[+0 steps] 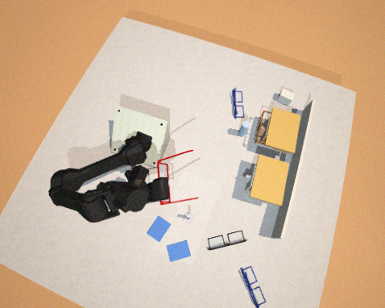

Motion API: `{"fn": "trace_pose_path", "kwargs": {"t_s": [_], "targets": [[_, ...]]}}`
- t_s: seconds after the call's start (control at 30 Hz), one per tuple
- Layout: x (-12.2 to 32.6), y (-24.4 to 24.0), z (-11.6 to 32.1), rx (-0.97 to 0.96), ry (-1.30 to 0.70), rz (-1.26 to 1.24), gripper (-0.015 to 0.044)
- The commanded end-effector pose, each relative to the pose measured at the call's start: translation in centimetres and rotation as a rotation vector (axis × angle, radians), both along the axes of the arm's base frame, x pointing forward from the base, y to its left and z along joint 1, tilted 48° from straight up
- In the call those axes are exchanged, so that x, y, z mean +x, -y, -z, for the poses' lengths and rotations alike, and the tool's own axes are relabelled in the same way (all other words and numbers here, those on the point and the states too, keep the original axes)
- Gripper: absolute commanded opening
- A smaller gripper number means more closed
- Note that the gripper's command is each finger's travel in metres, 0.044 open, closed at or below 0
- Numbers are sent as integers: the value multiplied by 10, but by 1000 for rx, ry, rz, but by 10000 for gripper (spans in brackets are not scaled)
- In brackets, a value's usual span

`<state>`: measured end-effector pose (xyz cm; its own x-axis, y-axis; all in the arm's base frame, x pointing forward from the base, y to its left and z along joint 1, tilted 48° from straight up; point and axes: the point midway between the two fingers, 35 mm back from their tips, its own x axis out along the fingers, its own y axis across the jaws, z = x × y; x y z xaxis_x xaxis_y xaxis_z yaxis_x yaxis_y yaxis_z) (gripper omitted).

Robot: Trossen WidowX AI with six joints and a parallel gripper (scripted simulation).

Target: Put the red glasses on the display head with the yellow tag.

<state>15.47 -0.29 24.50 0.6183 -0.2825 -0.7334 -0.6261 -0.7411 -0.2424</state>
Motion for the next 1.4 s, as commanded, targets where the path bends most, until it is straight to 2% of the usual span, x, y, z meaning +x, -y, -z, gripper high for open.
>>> {"fn": "trace_pose_path", "kwargs": {"t_s": [0.0, 0.67, 1.37], "targets": [[10, -5, 4, 1, -23, 48, 0], [53, -29, 39, -26, -127, 290, 0], [88, -46, 95, -105, -180, 541, 0]]}}
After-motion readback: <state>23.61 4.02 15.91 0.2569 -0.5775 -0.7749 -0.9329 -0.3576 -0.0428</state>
